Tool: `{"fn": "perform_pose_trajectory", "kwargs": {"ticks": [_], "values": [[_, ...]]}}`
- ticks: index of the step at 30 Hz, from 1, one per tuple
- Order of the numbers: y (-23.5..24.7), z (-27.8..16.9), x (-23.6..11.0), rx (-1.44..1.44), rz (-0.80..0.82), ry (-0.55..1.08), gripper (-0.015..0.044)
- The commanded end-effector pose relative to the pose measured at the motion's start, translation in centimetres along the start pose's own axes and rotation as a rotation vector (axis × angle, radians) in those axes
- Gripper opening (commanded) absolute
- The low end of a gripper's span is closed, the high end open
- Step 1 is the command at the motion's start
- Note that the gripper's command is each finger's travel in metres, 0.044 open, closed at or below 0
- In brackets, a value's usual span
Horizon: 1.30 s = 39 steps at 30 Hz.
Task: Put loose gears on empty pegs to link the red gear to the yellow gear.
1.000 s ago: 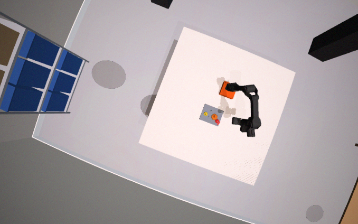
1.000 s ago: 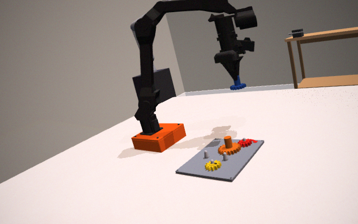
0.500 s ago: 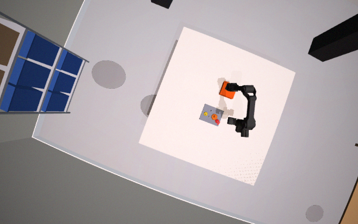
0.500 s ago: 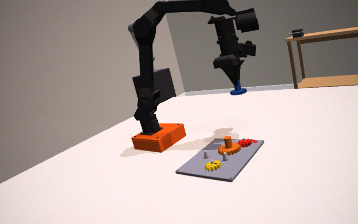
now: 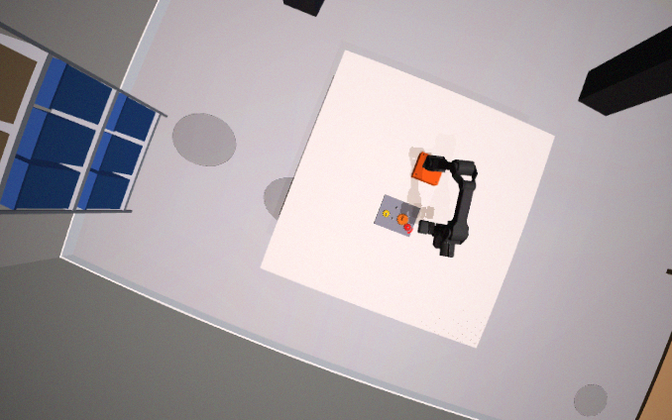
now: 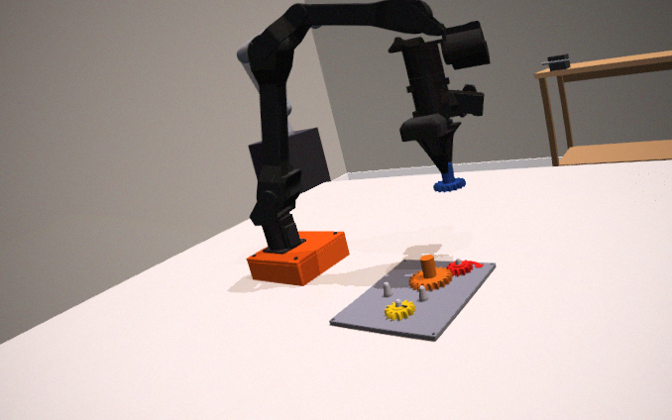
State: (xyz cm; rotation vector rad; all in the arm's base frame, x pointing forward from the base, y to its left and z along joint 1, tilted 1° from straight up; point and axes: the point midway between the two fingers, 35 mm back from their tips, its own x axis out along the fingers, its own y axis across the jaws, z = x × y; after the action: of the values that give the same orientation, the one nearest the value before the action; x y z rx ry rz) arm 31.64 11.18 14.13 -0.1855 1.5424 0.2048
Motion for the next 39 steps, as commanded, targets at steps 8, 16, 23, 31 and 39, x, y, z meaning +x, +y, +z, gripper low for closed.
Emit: {"fn": "perform_pose_trajectory", "kwargs": {"ticks": [8, 16, 23, 31, 39], "values": [[-2.9, 0.4, 1.0, -0.006, -0.005, -0.002, 0.0], [-4.9, 0.6, 1.7, -0.001, -0.009, -0.009, 0.0], [-6.5, 0.6, 2.3, 0.005, -0.009, -0.013, 0.0], [-8.6, 0.5, 2.9, -0.003, -0.015, -0.012, 0.0], [-10.7, 0.3, 3.6, -0.01, -0.021, -0.01, 0.0]]}}
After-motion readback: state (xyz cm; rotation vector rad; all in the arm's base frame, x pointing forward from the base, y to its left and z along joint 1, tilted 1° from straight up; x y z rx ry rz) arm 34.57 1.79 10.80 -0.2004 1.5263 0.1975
